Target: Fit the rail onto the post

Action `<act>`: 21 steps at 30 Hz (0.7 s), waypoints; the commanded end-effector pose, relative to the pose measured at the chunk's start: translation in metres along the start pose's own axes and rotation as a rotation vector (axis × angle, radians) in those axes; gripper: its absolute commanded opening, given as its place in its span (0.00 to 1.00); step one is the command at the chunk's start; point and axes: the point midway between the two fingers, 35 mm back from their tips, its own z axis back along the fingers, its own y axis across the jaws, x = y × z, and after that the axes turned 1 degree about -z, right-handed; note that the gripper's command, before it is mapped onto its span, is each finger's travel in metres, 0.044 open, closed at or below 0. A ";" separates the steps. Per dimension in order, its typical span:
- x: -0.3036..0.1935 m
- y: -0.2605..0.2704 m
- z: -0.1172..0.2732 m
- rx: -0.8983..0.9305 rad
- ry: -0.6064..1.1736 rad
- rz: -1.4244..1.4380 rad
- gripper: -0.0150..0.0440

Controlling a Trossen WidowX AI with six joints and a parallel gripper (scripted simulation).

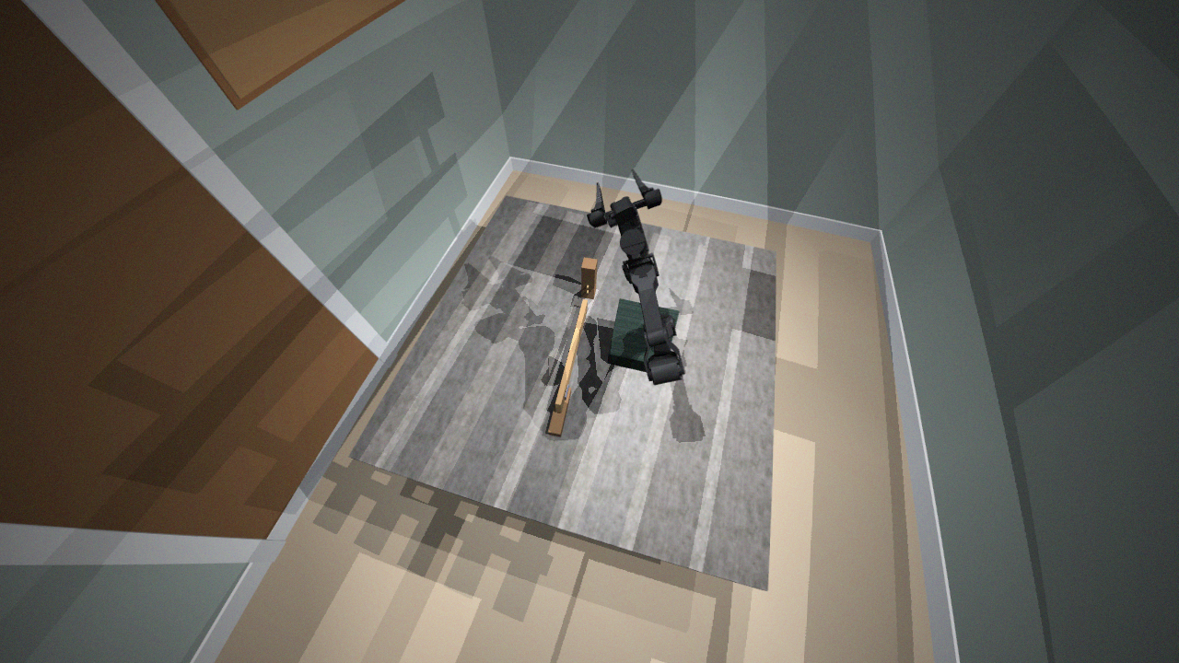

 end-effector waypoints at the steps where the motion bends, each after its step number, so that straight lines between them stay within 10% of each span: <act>1: -0.044 0.049 -0.007 0.183 0.161 0.210 1.00; 21: -0.249 0.241 0.152 1.625 0.413 1.165 1.00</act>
